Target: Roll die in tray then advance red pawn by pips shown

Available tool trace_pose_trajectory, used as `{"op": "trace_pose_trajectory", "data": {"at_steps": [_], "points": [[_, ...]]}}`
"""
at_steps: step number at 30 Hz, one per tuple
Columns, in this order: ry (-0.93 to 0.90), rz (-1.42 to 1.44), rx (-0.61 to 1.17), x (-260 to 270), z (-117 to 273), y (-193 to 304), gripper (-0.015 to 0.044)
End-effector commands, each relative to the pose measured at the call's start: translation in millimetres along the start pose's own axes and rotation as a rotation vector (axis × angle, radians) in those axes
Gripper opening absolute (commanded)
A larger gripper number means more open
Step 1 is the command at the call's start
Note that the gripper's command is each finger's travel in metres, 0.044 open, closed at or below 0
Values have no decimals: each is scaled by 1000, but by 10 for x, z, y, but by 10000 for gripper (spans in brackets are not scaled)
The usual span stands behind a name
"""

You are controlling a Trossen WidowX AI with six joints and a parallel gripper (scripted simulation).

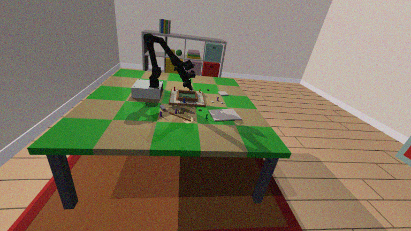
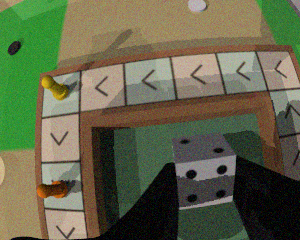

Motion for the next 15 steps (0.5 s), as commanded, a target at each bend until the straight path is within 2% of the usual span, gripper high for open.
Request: {"op": "trace_pose_trajectory", "data": {"at_steps": [1,6,10,15], "points": [[15,-3,-126,17,-19,121,0],[36,-2,-272,34,-36,255,0],[37,-2,-277,35,-27,261,0],[37,-2,-276,53,190,285,0]]}}
Point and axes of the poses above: the point midway between the two fingers, 35 mm back from their tips, its own z axis back along the fingers, its own x axis across the jaws, y = z × x, the point moved 9 cm from there along z, back along the fingers, and after that the axes turned 8 degrees about z, right-handed, at the moved point
